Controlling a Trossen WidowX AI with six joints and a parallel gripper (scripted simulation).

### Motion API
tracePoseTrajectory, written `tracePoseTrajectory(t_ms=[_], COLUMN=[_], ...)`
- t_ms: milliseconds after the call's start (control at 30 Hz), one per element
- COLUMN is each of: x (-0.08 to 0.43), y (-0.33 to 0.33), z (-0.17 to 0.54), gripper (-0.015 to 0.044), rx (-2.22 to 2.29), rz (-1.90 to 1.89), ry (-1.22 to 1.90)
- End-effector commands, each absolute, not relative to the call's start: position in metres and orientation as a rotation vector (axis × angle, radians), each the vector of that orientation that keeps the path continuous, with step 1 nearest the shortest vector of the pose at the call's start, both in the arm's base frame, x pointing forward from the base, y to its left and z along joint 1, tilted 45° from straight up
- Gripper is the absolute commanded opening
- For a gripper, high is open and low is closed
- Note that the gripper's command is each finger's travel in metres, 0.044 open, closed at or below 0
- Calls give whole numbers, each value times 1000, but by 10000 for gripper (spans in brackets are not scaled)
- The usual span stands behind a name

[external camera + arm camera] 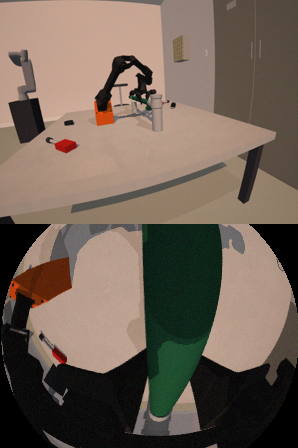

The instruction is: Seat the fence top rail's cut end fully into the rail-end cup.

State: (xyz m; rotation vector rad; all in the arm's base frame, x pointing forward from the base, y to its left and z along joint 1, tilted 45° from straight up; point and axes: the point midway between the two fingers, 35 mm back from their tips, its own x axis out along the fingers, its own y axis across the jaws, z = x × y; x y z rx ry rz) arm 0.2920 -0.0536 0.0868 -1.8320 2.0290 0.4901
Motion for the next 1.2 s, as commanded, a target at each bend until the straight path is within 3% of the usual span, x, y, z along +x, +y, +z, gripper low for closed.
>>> tracePoseTrajectory(t_ms=[0,1167], x=[295,295], y=[-55,-71], z=[94,113], gripper=[0,0], rx=[-1846,-1846], rz=[481,480], ry=[2022,2023])
